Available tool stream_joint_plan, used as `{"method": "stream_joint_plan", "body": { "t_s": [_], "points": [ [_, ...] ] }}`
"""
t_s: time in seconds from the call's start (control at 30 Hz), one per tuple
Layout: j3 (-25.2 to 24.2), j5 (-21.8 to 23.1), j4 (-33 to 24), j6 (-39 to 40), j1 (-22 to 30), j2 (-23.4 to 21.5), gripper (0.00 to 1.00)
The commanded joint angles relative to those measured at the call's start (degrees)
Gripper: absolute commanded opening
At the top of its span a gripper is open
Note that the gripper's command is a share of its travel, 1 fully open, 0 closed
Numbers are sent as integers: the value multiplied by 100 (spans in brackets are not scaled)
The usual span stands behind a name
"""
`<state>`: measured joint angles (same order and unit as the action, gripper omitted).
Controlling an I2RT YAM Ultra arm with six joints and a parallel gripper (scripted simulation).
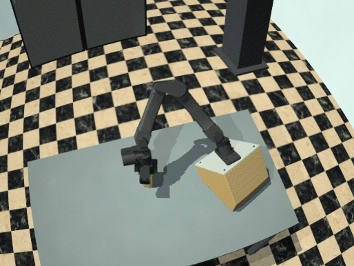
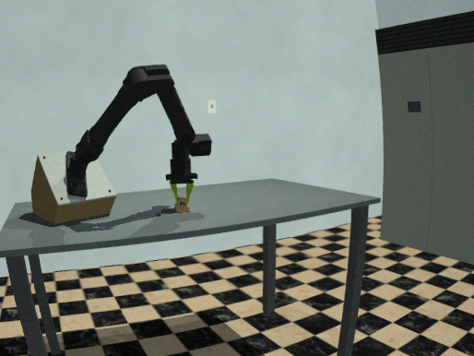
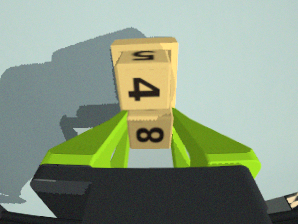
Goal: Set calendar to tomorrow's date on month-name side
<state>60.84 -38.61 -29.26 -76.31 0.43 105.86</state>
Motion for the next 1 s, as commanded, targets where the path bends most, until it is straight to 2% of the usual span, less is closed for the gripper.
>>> {"method": "stream_joint_plan", "body": {
  "t_s": [0.0, 0.97],
  "points": [
    [-65, 71, 79, -56, 60, 10, 26],
    [-16, 72, 50, -61, 79, -35, 26]
  ]
}}
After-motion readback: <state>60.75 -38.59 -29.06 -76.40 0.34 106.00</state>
